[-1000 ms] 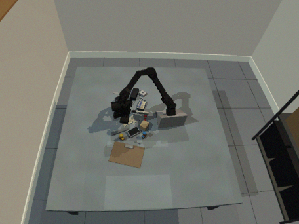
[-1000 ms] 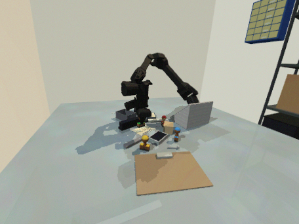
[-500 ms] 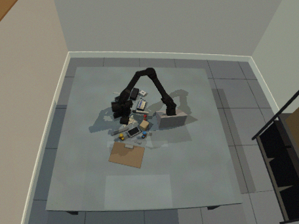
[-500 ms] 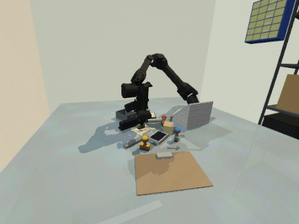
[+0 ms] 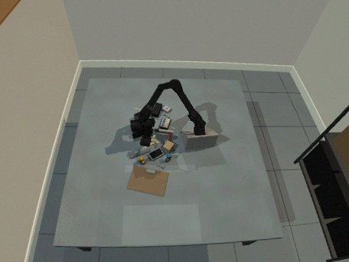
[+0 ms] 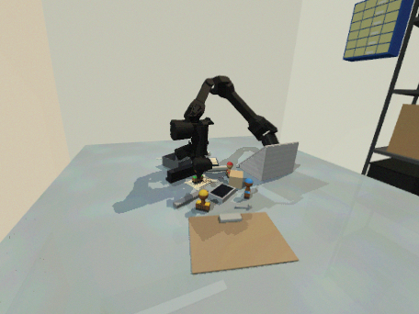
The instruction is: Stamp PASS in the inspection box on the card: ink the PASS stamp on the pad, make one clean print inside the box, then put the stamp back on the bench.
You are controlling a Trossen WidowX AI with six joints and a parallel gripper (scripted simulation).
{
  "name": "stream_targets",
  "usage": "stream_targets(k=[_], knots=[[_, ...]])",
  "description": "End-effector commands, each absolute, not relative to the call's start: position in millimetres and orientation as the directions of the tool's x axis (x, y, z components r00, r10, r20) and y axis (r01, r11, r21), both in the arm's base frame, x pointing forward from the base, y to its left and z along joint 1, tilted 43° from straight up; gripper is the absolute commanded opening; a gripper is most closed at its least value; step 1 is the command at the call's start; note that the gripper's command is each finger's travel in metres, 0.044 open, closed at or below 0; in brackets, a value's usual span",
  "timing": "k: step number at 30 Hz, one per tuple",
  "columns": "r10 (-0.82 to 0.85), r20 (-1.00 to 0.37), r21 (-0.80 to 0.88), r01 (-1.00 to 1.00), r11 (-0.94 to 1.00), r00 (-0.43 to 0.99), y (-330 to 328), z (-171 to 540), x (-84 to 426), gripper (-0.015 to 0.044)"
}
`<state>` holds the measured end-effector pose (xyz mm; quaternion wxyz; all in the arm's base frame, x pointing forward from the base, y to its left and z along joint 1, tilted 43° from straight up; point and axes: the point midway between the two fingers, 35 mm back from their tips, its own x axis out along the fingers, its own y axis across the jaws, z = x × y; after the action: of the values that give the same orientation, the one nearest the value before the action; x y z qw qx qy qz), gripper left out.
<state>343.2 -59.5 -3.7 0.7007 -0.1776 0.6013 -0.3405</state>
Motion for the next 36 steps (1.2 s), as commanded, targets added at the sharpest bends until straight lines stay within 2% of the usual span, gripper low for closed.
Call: stream_targets(k=[1,36], knots=[[-0.694,-0.719,-0.662,0.260,0.703,0.045,-61.2,-5.1,343.0,0.0000],[-0.694,-0.719,-0.662,0.260,0.703,0.045,-64.3,-8.4,343.1,0.0000]])
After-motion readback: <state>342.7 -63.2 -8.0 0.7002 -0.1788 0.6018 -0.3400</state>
